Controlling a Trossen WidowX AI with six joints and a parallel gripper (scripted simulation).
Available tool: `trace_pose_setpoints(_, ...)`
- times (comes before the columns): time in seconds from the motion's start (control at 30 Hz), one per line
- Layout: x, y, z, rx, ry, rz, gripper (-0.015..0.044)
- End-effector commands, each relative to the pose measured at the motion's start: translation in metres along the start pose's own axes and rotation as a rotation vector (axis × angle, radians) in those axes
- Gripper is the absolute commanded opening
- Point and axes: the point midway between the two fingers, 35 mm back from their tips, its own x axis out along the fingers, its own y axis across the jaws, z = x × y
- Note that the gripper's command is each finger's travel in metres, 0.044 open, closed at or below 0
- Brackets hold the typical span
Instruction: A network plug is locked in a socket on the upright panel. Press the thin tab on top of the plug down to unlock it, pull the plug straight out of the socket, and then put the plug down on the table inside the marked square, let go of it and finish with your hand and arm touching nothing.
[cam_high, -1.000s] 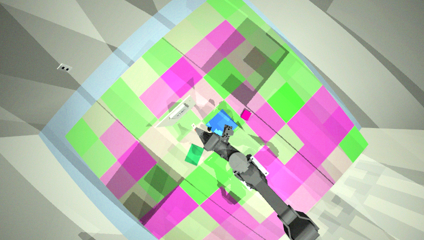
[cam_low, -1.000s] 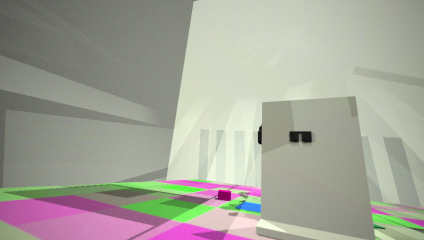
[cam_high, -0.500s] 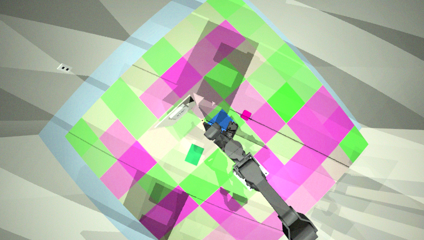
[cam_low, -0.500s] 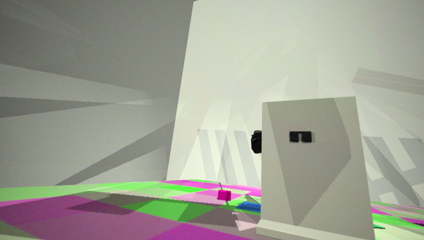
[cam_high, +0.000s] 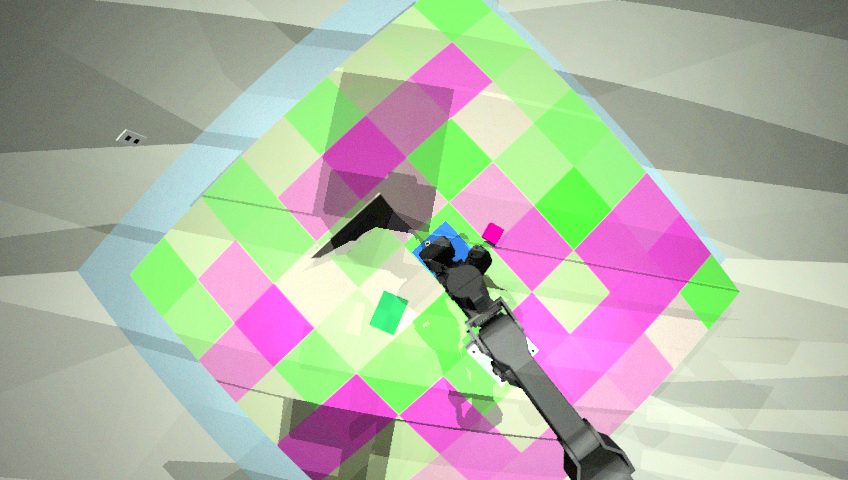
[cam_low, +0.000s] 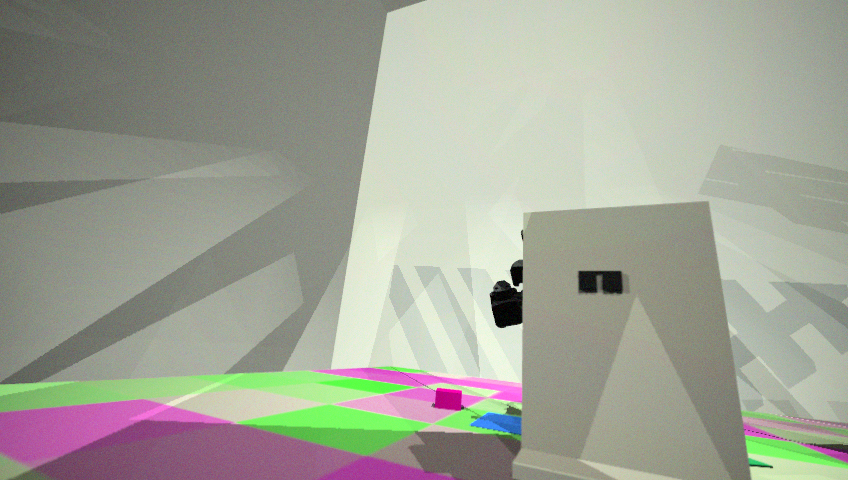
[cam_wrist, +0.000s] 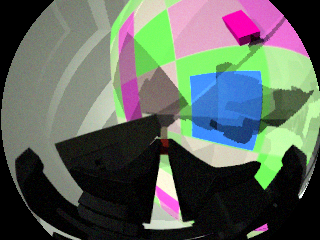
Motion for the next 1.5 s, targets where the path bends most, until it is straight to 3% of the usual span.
trace_pose_setpoints(0.0,-0.002,-0.006,0.008,0.024,-0.034,-0.061,0.0000)
trace_pose_setpoints(0.27,-0.009,-0.027,0.022,0.062,-0.096,-0.208,0.0000)
trace_pose_setpoints(1.47,0.025,-0.062,0.024,0.063,-0.098,-0.212,0.0000)
